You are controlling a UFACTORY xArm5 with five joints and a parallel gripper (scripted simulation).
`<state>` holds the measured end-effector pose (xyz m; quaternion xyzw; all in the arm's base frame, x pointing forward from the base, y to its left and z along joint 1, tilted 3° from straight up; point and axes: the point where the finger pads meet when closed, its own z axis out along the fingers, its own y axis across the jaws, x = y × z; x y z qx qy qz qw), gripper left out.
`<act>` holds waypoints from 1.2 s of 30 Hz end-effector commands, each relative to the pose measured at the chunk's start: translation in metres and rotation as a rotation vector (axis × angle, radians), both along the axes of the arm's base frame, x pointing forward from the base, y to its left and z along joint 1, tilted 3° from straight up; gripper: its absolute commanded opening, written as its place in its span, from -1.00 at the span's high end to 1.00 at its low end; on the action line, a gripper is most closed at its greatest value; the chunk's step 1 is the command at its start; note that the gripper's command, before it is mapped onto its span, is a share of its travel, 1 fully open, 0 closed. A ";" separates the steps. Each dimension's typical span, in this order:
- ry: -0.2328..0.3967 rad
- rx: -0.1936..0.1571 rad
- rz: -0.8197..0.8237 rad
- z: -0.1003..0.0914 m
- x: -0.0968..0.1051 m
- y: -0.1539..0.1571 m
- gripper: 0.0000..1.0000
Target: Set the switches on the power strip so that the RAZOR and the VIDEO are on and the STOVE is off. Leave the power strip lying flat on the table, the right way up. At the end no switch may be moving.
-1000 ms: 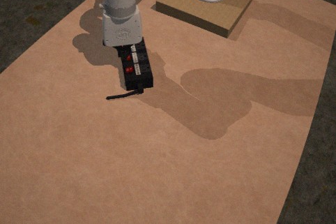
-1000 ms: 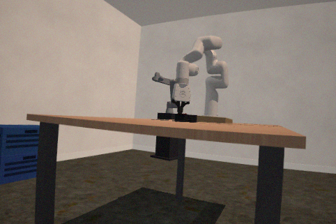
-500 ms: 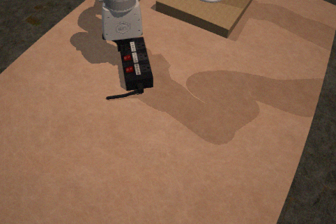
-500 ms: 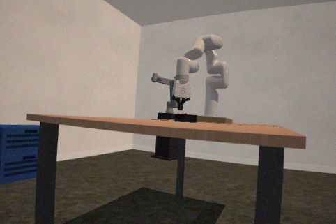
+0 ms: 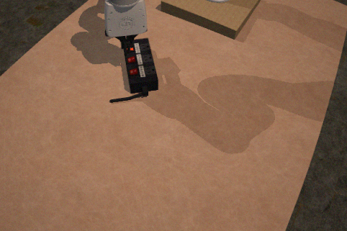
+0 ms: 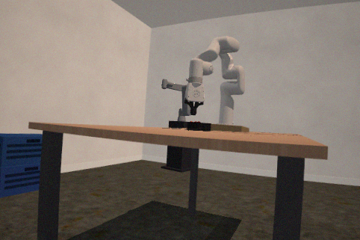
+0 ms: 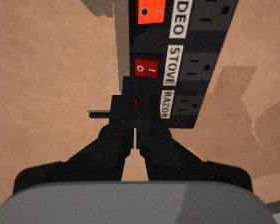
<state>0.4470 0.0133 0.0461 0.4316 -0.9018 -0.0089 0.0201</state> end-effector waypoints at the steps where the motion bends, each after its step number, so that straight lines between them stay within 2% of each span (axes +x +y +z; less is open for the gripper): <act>1: -0.004 0.000 0.000 0.002 0.002 0.000 1.00; 12: -0.004 0.000 0.000 0.002 0.002 0.001 1.00; 19: -0.007 -0.004 0.000 0.016 0.018 0.047 1.00; 36: -0.007 -0.004 0.000 0.016 0.018 0.048 1.00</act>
